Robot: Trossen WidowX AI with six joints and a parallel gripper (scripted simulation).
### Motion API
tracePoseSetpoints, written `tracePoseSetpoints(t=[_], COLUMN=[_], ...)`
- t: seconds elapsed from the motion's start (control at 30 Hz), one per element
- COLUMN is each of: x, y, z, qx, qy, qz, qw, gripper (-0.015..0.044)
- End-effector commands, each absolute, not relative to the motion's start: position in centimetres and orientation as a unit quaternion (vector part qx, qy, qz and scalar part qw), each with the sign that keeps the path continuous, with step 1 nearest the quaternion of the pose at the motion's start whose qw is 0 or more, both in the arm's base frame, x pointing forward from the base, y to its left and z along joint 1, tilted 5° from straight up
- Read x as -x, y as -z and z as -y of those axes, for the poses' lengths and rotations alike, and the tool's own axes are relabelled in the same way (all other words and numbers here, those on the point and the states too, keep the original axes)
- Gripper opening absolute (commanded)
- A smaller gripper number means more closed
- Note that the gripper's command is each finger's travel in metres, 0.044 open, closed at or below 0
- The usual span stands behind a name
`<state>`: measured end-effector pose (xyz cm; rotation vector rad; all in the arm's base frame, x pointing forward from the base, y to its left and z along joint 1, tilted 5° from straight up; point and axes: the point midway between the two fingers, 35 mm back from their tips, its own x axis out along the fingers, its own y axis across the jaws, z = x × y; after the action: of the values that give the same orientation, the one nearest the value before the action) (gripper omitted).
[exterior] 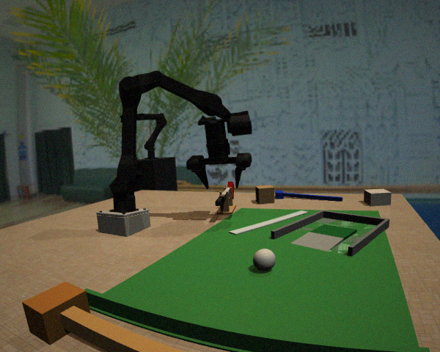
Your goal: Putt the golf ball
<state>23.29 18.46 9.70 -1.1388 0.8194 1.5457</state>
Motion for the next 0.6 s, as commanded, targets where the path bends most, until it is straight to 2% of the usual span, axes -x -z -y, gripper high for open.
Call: tracePoseSetpoints(t=[0.0, 0.57], x=[-22.6, -22.7], y=[-9.4, -5.9], z=[-17.7, -18.1], qx=[0.475, 0.475], qy=[-0.662, -0.662], qz=[-0.319, -0.319], qw=[0.484, 0.484], gripper=[0.0440, 0.0440])
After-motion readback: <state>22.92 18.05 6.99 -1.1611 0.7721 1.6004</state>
